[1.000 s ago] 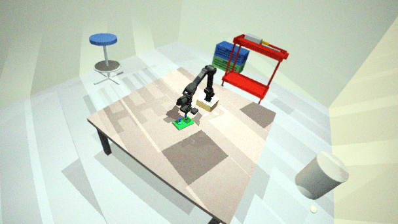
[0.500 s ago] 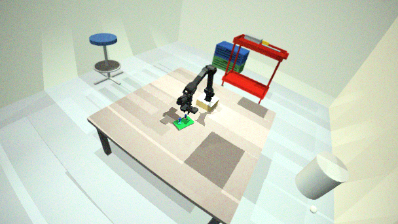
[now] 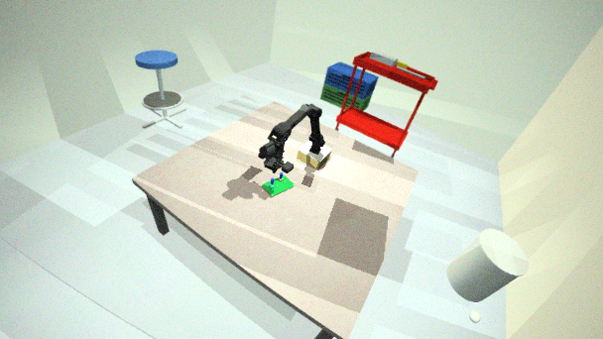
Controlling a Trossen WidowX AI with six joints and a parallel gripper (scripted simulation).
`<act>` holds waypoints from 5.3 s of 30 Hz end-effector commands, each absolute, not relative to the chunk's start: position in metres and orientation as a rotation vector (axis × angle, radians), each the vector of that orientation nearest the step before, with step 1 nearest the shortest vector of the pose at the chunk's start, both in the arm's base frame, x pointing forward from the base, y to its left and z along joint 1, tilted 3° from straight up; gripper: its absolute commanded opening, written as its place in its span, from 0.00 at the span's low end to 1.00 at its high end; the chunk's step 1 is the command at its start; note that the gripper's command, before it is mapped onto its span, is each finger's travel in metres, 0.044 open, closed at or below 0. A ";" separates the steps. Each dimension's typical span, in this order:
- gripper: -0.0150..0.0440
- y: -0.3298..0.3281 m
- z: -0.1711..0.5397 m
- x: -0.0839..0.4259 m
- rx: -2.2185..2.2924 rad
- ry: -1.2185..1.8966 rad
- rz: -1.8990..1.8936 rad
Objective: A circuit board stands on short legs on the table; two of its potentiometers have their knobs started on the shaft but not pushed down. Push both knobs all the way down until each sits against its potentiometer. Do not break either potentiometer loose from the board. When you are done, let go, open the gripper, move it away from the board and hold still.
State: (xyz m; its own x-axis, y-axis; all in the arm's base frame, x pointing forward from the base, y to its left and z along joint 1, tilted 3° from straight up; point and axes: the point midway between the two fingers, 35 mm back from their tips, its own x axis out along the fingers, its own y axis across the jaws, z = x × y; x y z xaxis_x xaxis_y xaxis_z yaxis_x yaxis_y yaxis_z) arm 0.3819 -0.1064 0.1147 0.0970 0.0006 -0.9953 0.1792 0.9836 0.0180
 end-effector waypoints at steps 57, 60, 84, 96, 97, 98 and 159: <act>0.25 -0.106 0.073 0.390 0.153 1.477 -0.133; 0.25 -0.106 0.073 0.390 0.153 1.477 -0.133; 0.25 -0.106 0.069 0.391 0.153 1.477 -0.133; 0.25 -0.106 0.064 0.391 0.153 1.478 -0.133; 0.25 -0.106 0.064 0.391 0.153 1.478 -0.133; 0.25 -0.106 0.064 0.391 0.153 1.478 -0.133; 0.25 -0.106 0.052 0.392 0.153 1.478 -0.133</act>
State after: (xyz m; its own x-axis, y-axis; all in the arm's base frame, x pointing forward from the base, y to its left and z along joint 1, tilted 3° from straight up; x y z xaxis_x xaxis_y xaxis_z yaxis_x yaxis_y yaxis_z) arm 0.3901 -0.1062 0.0583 0.0905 0.0030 -0.9959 0.1799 0.9835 0.0193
